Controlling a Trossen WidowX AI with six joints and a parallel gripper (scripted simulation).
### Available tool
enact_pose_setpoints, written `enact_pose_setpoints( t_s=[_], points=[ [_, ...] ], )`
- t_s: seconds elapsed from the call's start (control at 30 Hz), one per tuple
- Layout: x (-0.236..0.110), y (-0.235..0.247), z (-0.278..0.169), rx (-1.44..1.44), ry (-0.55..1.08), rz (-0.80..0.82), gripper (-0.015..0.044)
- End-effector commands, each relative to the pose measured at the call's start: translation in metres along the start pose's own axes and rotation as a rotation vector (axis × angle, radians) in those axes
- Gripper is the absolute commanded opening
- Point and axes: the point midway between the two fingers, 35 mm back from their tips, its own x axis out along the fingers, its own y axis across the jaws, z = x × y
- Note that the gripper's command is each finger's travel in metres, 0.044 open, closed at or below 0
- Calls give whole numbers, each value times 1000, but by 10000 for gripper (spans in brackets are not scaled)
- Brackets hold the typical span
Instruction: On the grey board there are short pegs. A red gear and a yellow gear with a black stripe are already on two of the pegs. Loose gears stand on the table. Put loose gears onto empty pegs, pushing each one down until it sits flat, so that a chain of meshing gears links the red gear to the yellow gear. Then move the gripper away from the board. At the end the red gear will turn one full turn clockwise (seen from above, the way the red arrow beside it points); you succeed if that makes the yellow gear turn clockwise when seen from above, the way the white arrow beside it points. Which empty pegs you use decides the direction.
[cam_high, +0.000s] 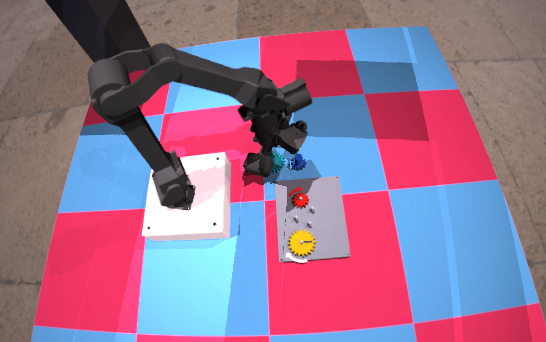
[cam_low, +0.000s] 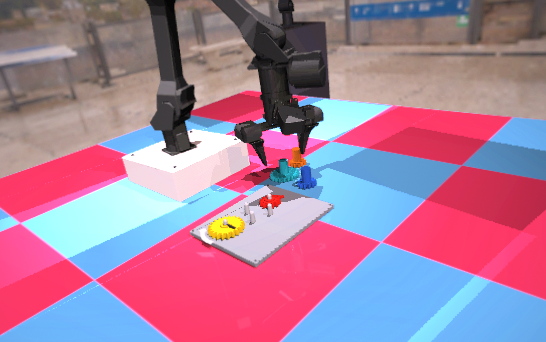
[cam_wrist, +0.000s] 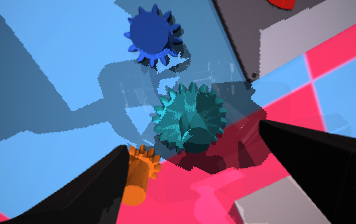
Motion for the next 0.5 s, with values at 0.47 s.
enact_pose_setpoints(
  t_s=[0.47],
  points=[
    [13, -2, -3, 4, 14, -6, 414]
  ],
)
